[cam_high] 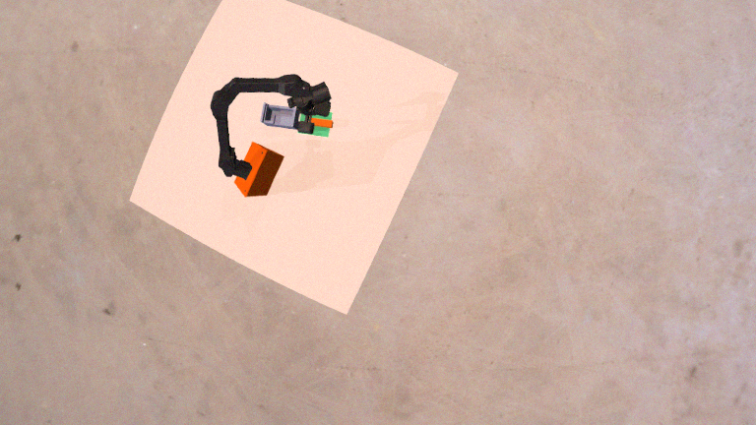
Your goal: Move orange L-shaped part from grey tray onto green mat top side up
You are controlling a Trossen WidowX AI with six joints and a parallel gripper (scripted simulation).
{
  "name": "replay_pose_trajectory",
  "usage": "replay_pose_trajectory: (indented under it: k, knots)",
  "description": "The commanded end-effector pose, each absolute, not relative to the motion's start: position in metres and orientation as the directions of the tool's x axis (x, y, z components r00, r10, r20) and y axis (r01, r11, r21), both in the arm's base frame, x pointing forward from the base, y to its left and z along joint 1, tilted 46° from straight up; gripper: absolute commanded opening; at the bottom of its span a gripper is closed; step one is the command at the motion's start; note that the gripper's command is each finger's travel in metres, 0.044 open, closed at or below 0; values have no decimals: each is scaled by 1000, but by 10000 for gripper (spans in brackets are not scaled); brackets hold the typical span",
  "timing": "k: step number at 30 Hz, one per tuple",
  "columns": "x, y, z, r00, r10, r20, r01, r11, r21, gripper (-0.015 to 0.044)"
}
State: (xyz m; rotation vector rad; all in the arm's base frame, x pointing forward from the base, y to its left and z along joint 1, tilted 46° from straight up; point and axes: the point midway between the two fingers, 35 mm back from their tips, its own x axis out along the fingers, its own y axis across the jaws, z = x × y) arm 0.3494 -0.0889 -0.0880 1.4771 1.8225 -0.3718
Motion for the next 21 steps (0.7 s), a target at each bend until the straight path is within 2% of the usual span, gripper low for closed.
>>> replay_pose_trajectory:
  k: [1,21]
  knots:
    - [349,-103,-73,-55,711,-701,928,295,226,400]
    - [352,-103,-77,-32,706,-707,930,280,238,400]
